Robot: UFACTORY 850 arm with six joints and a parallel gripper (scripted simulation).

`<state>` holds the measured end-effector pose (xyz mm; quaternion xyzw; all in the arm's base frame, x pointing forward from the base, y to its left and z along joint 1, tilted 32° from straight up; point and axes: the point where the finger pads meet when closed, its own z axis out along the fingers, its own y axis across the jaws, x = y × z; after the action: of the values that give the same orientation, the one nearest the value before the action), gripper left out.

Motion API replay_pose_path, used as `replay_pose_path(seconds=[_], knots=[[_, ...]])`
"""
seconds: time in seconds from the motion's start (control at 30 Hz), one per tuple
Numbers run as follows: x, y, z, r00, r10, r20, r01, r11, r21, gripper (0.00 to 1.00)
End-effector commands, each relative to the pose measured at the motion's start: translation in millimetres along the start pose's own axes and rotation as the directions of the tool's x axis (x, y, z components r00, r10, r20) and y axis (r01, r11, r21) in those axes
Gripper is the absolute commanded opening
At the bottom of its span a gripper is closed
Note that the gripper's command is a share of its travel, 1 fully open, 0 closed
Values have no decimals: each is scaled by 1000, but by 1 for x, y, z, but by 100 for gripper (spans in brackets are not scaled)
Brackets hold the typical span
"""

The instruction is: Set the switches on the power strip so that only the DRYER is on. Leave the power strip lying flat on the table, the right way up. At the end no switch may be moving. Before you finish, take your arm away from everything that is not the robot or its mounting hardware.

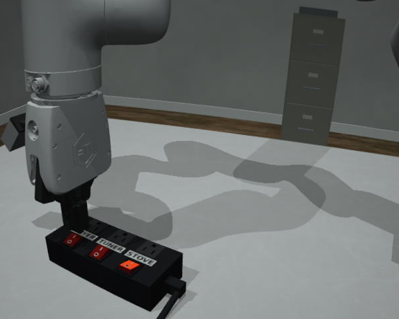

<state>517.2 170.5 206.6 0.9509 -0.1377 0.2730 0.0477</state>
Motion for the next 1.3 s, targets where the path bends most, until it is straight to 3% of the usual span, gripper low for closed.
replay_pose_path(seconds=[0.0, 1.27], knots=[[1, -1, 2, 1000, 0, -2, 0, 1000, 1, 0], [1, -1, 6, 1000, 0, -2, 0, 1000, 1, 0]])
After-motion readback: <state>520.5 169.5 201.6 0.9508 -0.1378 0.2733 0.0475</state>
